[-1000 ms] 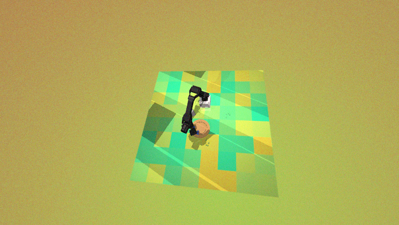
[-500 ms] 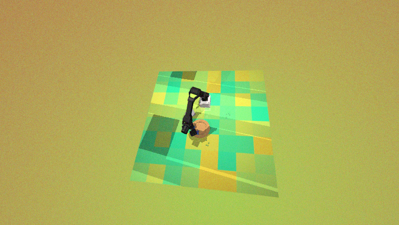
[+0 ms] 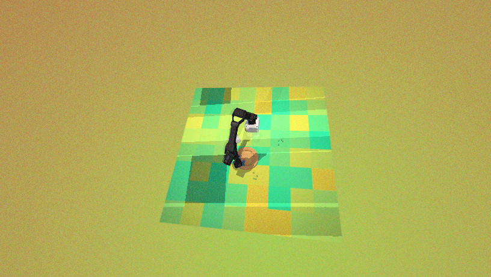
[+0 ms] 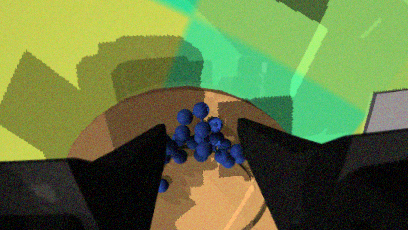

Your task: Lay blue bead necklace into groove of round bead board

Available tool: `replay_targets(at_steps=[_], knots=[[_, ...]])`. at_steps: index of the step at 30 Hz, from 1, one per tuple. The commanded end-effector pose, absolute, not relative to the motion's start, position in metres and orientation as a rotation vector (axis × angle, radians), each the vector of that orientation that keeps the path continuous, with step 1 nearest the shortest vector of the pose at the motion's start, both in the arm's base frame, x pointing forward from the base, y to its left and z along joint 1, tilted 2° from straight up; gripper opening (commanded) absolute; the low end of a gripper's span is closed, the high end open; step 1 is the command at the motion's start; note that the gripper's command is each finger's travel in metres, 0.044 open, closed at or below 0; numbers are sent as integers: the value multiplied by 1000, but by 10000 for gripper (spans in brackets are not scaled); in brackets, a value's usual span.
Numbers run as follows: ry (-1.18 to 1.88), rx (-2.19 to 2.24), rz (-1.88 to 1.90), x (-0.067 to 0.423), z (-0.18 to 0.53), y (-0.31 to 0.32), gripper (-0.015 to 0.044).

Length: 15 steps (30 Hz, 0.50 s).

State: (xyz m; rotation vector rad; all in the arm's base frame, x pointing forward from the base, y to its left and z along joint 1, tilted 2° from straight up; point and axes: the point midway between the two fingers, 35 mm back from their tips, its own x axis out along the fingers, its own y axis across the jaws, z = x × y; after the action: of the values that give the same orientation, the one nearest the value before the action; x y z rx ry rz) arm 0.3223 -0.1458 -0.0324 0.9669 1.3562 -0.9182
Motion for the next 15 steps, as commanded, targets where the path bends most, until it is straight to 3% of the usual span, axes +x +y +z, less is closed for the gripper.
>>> replay_targets(at_steps=[1, 4, 15], knots=[[1355, 967, -918, 322, -32, -146, 66], [1355, 967, -918, 322, -32, -146, 0], [1355, 967, -918, 322, -32, -146, 0]])
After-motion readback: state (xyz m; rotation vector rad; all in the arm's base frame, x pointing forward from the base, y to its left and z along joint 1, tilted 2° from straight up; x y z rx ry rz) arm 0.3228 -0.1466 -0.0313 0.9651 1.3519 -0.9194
